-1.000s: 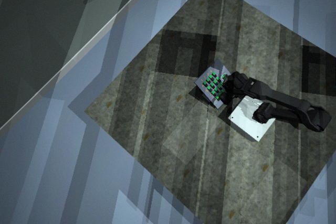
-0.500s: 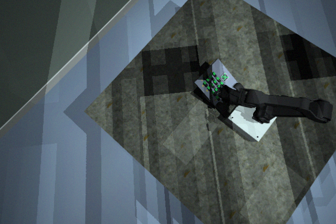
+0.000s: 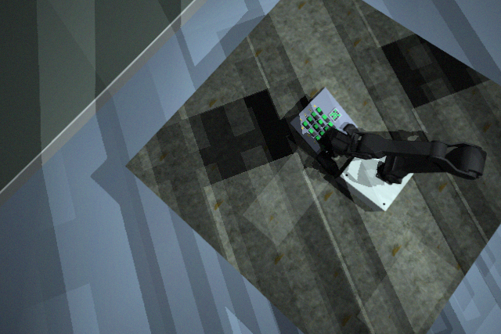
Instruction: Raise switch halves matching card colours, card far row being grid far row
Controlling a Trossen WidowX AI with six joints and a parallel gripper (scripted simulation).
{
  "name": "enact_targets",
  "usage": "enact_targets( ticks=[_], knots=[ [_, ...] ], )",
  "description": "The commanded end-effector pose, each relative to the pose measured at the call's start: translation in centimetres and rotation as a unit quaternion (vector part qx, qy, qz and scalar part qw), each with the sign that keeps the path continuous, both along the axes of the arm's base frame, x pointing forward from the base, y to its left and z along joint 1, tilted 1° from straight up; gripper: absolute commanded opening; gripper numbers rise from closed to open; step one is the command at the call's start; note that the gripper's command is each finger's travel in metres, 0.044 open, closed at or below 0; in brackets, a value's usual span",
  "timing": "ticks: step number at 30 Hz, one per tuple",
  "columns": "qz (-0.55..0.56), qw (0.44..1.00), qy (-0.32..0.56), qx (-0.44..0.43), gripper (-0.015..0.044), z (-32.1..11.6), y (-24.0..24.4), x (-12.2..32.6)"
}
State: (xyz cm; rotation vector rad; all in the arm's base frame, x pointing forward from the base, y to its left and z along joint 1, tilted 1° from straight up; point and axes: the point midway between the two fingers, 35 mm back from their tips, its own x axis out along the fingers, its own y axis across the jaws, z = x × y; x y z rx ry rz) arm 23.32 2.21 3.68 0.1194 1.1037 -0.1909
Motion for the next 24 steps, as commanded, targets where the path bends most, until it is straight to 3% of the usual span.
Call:
enact_targets(
  ticks=[1, 24],
  knots=[
    [0.003, 1.000, 0.005, 0.000, 0.0000, -0.6, 0.0, 0.0],
    [0.003, 1.000, 0.005, 0.000, 0.0000, -2.4, -0.2, 0.9]
  ],
)
